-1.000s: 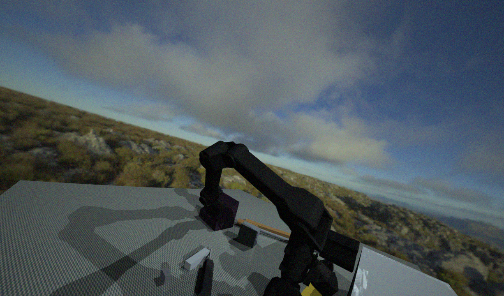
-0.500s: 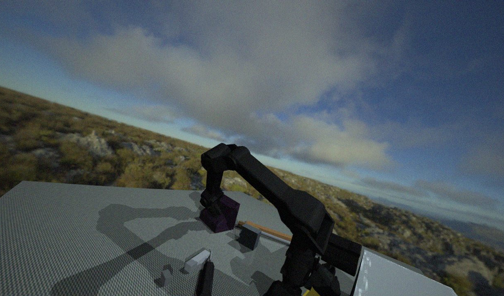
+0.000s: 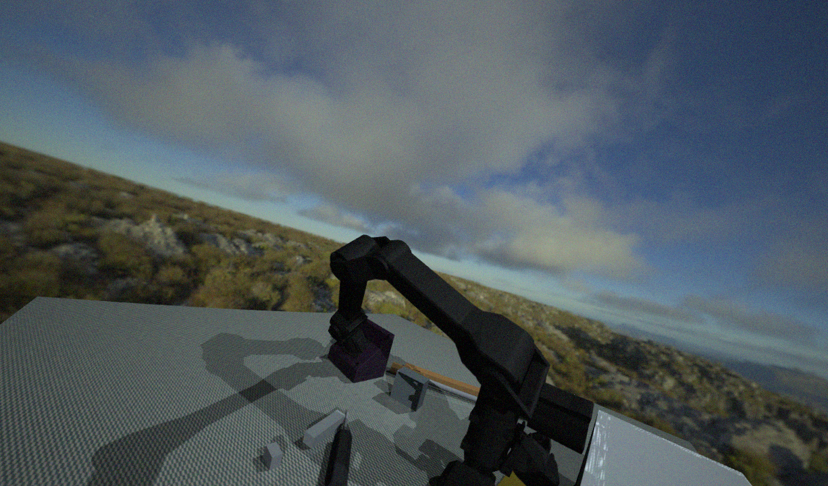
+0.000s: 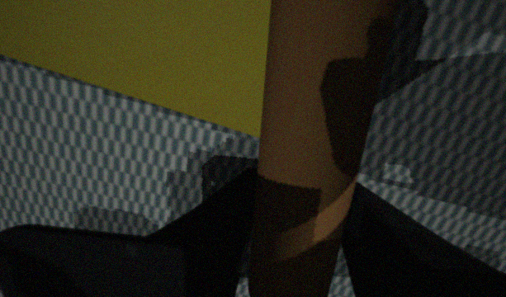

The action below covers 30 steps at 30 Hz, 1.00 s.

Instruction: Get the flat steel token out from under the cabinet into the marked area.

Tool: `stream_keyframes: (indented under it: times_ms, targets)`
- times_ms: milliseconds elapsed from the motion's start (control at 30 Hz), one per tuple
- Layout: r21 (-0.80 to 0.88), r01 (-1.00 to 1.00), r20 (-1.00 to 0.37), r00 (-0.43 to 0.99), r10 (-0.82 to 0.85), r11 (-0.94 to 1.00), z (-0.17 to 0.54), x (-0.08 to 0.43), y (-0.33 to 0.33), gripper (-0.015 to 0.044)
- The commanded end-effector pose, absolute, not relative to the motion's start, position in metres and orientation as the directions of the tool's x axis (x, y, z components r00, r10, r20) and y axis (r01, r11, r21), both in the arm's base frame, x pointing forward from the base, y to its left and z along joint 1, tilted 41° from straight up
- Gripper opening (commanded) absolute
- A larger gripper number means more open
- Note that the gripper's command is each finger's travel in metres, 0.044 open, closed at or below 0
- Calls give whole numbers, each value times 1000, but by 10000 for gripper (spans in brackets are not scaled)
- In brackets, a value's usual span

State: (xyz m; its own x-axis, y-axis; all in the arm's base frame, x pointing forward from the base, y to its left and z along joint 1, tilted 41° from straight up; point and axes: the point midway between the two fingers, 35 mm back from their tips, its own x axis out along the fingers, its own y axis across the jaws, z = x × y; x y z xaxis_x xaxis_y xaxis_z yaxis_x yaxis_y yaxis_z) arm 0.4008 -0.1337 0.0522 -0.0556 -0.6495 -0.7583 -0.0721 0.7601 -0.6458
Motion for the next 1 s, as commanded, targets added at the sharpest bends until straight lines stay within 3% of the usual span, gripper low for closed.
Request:
stream_keyframes:
  times_ms: [0, 967]
  targets:
    - [-646, -72, -757, -61, -650, 760, 52, 396, -134, 0]
    - [-646, -73, -757, -62, -650, 759, 54, 371, -136, 0]
